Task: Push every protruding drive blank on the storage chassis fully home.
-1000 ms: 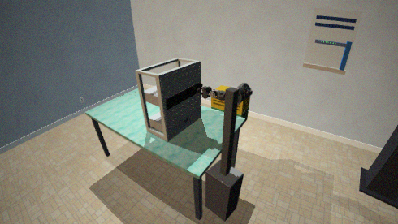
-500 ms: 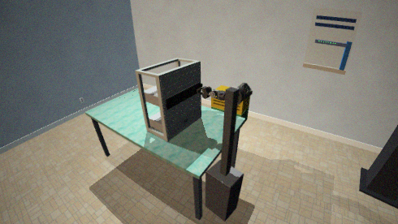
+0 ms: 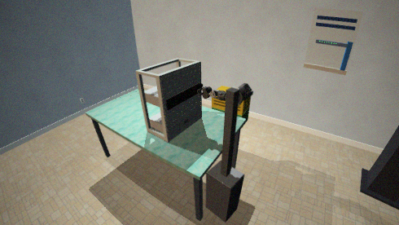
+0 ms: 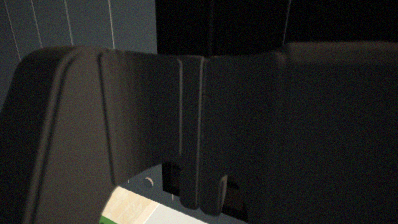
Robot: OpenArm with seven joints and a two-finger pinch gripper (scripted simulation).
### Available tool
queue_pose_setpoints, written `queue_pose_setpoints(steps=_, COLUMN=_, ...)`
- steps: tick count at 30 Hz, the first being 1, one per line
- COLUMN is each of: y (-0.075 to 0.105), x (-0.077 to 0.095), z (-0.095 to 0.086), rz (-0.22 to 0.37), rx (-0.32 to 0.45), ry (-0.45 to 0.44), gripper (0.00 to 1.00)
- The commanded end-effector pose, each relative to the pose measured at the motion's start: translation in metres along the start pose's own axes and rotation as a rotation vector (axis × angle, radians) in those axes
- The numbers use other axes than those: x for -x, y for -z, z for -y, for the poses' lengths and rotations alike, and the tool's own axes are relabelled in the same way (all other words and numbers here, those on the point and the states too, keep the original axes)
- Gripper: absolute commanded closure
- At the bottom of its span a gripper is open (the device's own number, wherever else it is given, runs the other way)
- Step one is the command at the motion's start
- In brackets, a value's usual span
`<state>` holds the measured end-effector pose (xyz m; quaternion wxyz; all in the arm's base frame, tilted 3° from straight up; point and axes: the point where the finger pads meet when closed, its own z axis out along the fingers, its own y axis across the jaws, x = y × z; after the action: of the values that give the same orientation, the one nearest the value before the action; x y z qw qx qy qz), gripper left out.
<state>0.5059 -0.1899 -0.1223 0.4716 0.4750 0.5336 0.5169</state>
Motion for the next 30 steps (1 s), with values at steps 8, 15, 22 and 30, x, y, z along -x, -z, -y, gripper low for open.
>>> queue_pose_setpoints(steps=8, y=-0.0040, x=-0.0072, z=-0.0236, rz=-0.024, rx=0.070, ry=-0.002, gripper=1.00)
queue_pose_setpoints(steps=15, y=-0.0040, x=-0.0072, z=-0.0236, rz=-0.024, rx=0.070, ry=-0.002, gripper=1.00)
queue_pose_setpoints(steps=22, y=-0.0040, x=-0.0073, z=-0.0237, rz=-0.024, rx=0.070, ry=-0.002, gripper=1.00)
queue_pose_setpoints(steps=30, y=-0.0060, x=-0.0098, z=-0.0318, rz=-0.025, rx=0.073, ry=-0.001, gripper=1.00)
